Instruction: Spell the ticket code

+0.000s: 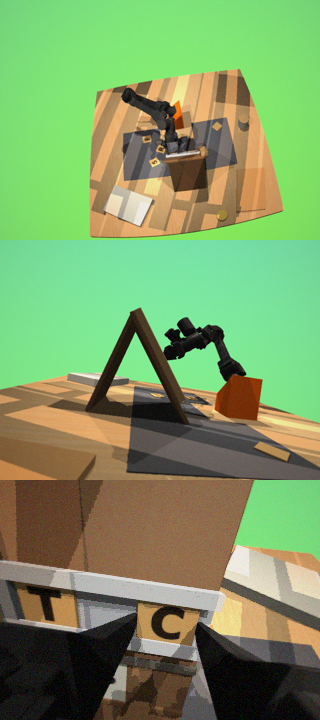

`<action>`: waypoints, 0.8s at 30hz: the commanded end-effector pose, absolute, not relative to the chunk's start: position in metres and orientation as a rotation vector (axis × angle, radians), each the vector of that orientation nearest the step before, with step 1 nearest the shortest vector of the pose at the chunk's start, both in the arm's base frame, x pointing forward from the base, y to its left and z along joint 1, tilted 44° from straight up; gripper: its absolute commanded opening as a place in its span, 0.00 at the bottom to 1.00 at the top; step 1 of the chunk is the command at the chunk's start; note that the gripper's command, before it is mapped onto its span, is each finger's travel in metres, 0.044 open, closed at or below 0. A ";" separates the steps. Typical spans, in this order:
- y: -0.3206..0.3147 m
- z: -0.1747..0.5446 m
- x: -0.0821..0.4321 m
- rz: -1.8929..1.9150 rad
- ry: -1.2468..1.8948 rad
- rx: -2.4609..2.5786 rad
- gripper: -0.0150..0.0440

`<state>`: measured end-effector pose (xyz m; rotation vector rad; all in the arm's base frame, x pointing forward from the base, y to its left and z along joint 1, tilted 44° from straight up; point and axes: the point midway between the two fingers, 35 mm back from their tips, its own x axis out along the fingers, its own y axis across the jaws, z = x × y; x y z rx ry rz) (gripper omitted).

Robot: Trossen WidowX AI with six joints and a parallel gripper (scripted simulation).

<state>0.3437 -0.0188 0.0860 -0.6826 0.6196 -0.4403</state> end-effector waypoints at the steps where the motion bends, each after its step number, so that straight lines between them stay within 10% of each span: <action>1: -0.017 0.087 0.346 -0.447 0.612 -0.675 0.25; 24: -0.007 0.078 0.349 -0.447 0.612 -0.675 0.25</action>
